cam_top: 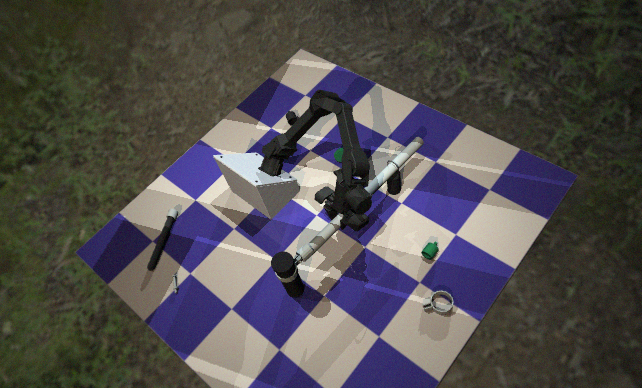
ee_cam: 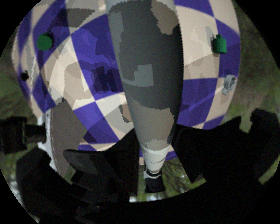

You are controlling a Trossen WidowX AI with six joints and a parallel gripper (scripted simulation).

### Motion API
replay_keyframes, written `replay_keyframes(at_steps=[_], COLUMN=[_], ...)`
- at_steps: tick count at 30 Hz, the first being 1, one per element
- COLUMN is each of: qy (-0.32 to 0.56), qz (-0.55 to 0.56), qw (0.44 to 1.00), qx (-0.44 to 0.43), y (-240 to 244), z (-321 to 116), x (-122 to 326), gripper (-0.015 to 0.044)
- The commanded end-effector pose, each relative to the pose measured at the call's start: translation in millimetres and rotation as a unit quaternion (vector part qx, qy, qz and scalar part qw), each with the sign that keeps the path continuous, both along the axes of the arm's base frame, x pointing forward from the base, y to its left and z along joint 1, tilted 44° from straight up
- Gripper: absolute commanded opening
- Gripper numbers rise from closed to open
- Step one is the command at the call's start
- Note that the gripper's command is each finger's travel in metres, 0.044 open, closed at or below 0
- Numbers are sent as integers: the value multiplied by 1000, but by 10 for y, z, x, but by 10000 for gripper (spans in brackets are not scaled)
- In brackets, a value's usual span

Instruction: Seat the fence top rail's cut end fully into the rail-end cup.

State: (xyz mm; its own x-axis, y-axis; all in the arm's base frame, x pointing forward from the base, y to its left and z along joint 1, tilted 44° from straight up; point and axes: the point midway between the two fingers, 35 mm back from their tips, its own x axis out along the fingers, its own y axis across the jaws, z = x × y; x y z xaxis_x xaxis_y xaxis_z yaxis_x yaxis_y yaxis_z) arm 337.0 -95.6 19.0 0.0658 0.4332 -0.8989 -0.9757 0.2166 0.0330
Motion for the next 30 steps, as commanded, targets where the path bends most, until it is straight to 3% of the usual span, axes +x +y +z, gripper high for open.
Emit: replay_keyframes(at_steps=[1, 30], qy=[1, 3], qz=[-1, -2], qw=[1000, 1000], qx=[-4, -7], y=[-23, -78], z=[3, -5], x=[-11, -33], gripper=[0, 0])
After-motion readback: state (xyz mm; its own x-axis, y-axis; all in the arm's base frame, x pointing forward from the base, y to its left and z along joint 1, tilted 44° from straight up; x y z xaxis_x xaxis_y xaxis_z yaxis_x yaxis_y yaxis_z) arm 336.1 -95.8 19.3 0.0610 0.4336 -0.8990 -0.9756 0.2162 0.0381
